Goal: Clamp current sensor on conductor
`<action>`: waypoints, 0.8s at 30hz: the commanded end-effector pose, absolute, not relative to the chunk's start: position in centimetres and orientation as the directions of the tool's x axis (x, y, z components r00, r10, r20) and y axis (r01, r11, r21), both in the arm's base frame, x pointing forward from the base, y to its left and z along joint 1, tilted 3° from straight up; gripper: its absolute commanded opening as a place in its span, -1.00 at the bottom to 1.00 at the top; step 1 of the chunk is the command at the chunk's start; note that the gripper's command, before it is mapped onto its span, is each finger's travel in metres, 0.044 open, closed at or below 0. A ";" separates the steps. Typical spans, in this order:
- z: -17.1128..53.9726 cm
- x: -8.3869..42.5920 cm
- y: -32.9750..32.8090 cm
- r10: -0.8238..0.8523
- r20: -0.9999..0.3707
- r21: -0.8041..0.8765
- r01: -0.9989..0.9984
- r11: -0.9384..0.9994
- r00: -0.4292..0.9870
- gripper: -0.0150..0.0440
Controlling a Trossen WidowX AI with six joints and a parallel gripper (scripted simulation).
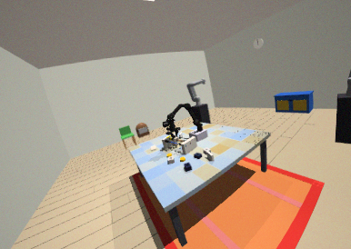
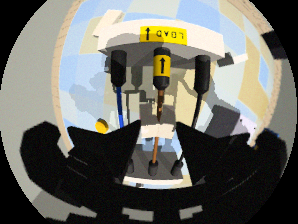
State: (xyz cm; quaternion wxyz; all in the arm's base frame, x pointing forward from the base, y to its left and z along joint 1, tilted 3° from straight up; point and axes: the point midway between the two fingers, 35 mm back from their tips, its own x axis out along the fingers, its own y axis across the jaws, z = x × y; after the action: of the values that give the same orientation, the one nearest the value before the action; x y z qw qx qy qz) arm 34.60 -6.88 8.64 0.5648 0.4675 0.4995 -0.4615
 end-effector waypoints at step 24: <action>8.7 34.6 -6.9 -0.054 -0.995 0.070 0.988 0.137 0.078 -0.31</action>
State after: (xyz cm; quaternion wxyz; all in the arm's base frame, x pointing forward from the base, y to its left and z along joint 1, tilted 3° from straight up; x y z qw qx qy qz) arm 34.60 -6.88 8.65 0.5648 0.4675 0.4994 -0.4615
